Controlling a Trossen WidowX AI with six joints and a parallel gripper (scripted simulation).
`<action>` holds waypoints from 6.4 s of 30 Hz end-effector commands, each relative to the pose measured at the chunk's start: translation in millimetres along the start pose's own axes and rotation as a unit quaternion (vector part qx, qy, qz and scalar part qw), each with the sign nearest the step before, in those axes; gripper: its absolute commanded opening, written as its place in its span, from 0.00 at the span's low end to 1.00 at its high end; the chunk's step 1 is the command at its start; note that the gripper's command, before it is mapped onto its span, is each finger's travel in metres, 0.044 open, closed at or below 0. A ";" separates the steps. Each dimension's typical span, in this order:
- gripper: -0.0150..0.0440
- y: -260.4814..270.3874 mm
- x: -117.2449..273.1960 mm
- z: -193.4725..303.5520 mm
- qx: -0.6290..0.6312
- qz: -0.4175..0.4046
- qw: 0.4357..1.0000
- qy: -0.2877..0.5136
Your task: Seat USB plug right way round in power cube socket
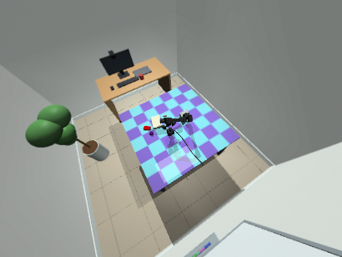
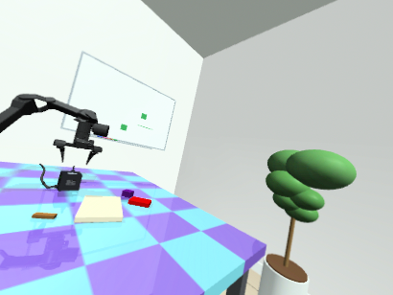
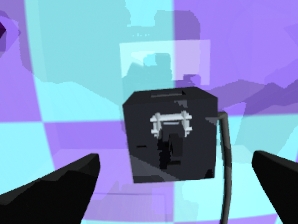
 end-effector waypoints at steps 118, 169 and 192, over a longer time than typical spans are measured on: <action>0.25 -1.7 12.4 -0.4 0.183 0.002 0.983 0.004; 0.25 -1.7 12.4 -0.4 0.752 -0.001 0.659 0.004; 0.25 -1.7 12.4 -0.4 0.914 -0.002 0.406 0.003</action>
Point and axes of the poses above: the point midway between the two fingers, 35 mm back from their tips, its own x axis back along the fingers, its own y axis across the jaws, z = x × y, the point moved 6 cm from there along x, back along the fingers, and after that the axes turned 4 degrees about x, right-handed, at the moved point
